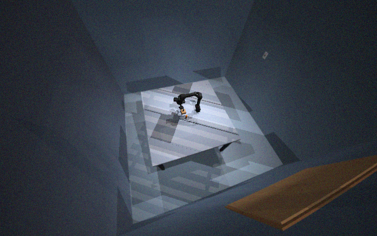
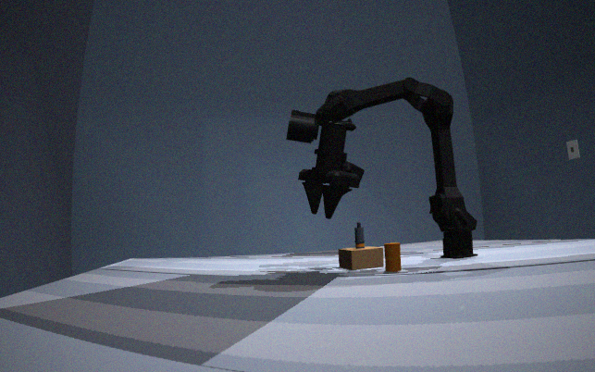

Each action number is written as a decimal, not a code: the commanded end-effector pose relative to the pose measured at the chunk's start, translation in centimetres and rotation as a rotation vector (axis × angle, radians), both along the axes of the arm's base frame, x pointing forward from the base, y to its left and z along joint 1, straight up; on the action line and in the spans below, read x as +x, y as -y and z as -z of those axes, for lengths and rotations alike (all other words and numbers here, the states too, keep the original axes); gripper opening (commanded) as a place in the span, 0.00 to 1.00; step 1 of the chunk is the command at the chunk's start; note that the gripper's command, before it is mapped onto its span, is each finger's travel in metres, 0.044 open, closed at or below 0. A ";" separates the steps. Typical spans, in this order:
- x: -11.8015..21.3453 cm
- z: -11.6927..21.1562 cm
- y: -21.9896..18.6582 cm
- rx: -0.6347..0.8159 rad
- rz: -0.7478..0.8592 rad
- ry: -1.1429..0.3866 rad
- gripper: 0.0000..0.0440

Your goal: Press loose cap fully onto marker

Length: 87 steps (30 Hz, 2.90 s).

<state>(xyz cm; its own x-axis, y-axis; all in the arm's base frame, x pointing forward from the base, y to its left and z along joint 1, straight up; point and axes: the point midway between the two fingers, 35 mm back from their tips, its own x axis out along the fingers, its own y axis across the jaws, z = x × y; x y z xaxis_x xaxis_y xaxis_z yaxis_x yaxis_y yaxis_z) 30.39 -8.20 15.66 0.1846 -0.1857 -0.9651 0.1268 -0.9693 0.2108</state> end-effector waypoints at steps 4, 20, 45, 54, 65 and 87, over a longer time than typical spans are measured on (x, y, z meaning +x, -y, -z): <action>0.4 0.1 -2.0 0.036 -0.020 -0.011 0.76; 0.3 0.8 -6.8 0.118 -0.083 -0.066 0.77; -2.4 2.3 -12.1 0.185 -0.176 -0.209 0.77; -3.6 3.0 -13.3 0.188 -0.211 -0.263 0.76; -5.0 4.0 -14.3 0.182 -0.260 -0.322 0.74; -6.9 6.5 -15.3 0.165 -0.371 -0.393 0.69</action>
<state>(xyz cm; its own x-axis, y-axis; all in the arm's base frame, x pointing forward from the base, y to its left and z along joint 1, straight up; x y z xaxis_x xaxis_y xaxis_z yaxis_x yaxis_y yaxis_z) 23.81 7.06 9.62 -0.1589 -0.0172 -0.9871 0.4884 -0.8703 -0.0635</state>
